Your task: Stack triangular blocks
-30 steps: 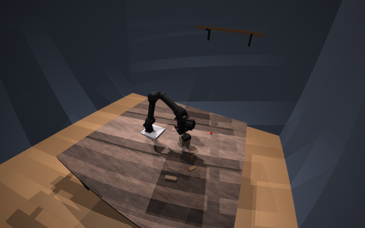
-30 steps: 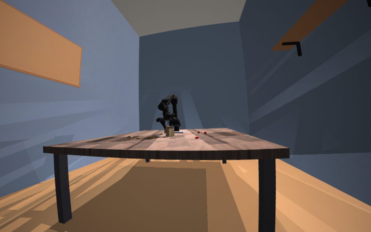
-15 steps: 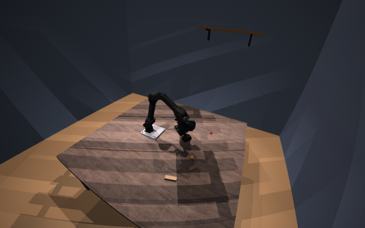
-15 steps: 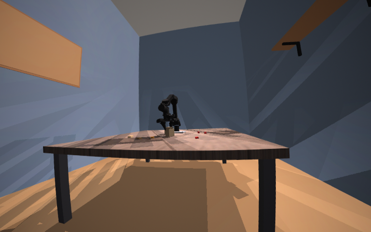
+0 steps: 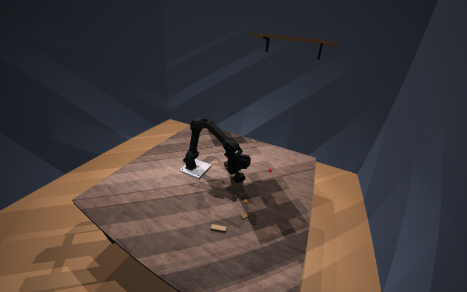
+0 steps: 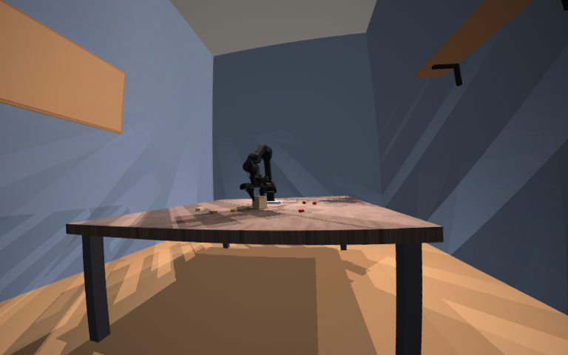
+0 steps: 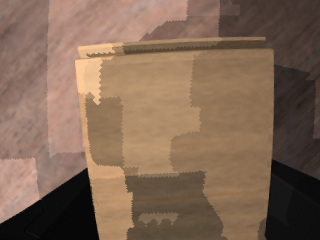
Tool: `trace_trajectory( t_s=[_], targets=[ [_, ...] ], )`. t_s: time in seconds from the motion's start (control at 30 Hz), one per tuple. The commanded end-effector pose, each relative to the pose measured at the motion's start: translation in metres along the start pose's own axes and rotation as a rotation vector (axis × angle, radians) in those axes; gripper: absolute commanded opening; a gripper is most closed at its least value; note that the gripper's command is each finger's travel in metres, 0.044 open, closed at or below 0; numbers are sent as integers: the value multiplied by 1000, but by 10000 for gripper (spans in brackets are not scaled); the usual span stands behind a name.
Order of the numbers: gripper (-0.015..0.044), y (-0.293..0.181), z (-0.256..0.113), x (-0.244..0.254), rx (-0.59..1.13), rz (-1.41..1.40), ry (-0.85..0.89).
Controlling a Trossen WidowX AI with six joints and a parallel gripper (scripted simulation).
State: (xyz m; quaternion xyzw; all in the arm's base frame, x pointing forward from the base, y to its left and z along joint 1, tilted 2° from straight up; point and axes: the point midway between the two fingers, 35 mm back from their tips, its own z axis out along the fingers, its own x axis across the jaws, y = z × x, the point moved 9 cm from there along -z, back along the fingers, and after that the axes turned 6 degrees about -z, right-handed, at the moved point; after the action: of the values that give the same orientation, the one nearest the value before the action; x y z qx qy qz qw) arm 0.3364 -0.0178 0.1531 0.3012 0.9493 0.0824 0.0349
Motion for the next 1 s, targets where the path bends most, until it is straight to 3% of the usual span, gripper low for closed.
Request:
trace_trajectory(
  t_s=[0.0, 0.97],
  targets=[
    [0, 0, 3, 0, 3, 4, -5],
    [0, 1, 5, 0, 3, 4, -4]
  ],
)
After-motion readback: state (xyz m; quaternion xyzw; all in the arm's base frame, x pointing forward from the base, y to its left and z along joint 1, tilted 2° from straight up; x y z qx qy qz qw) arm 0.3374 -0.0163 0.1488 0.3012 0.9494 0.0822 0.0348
